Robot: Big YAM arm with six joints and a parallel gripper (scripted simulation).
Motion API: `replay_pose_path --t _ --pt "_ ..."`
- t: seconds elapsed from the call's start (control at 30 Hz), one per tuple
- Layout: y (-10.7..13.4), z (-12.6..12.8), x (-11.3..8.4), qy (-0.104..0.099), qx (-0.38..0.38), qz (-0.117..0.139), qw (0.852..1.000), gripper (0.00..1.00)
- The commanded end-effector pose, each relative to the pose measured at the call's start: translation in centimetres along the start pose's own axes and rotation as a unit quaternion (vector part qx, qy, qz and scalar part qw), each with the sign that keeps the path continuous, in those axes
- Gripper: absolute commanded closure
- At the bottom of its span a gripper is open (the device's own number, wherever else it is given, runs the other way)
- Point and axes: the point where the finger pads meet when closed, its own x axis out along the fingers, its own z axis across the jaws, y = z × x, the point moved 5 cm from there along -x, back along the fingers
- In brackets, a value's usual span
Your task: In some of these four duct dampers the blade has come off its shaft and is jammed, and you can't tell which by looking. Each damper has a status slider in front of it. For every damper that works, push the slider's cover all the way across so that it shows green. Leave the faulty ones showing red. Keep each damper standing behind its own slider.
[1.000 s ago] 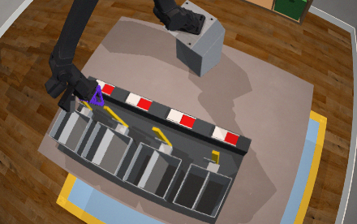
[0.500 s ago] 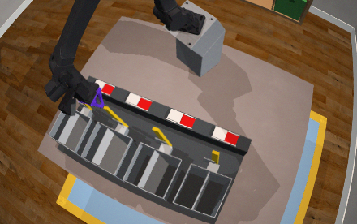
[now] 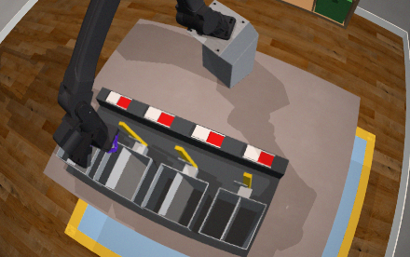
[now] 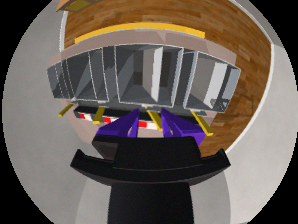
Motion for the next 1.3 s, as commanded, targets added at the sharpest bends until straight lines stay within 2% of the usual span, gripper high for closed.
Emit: replay_pose_path --t 0.0,0.07,0.13,0.17,0.2,0.23,0.37,0.47,1.27 --pt "-4.0 1.5 -1.2 0.025 0.033 -0.013 0.999 0.64" --pt "-5.0 2.3 -1.5 0.041 0.033 -0.014 0.999 0.64" --pt "-5.0 2.3 -1.5 0.041 0.033 -0.014 0.999 0.64" --pt "-4.8 1.3 -1.5 0.049 0.043 -0.012 0.998 0.64" --pt "-3.0 1.8 -0.1 0.046 0.041 0.009 0.998 0.64" --pt "-2.7 1.9 0.1 0.045 0.040 0.012 0.998 0.64" --pt "-3.2 1.8 -0.1 0.046 0.041 0.004 0.998 0.64" --pt "-3.4 2.8 -0.2 0.040 0.031 0.002 0.999 0.64" --pt "-3.3 2.4 -0.1 0.042 0.034 0.003 0.999 0.64"
